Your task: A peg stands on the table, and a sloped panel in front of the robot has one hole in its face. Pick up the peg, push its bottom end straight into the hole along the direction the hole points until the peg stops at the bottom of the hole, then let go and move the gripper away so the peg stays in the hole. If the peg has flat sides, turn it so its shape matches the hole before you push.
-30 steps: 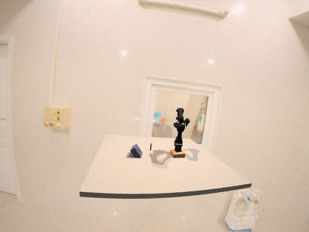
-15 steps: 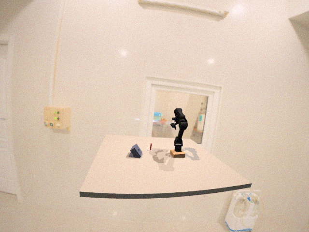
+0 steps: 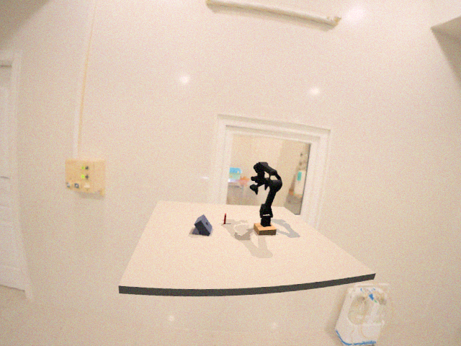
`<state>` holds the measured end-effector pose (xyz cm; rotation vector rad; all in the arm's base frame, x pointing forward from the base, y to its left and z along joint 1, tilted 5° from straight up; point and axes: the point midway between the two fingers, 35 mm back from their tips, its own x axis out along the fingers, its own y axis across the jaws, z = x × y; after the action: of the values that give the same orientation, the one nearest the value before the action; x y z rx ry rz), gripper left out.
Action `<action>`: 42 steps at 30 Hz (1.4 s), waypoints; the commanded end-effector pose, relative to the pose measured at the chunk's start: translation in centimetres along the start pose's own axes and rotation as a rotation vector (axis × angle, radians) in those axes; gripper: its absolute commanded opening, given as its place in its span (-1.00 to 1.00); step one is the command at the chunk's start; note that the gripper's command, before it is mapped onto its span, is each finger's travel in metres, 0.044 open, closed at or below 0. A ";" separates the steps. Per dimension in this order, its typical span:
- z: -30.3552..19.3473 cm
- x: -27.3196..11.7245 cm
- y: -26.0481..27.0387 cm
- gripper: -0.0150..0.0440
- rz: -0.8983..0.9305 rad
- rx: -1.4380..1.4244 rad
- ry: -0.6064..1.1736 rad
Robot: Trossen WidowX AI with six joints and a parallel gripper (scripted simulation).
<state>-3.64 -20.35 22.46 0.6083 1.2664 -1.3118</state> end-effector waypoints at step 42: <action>6.3 2.0 14.5 1.00 0.279 -0.715 -0.074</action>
<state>9.84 -23.32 18.23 0.2490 1.4150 -0.6431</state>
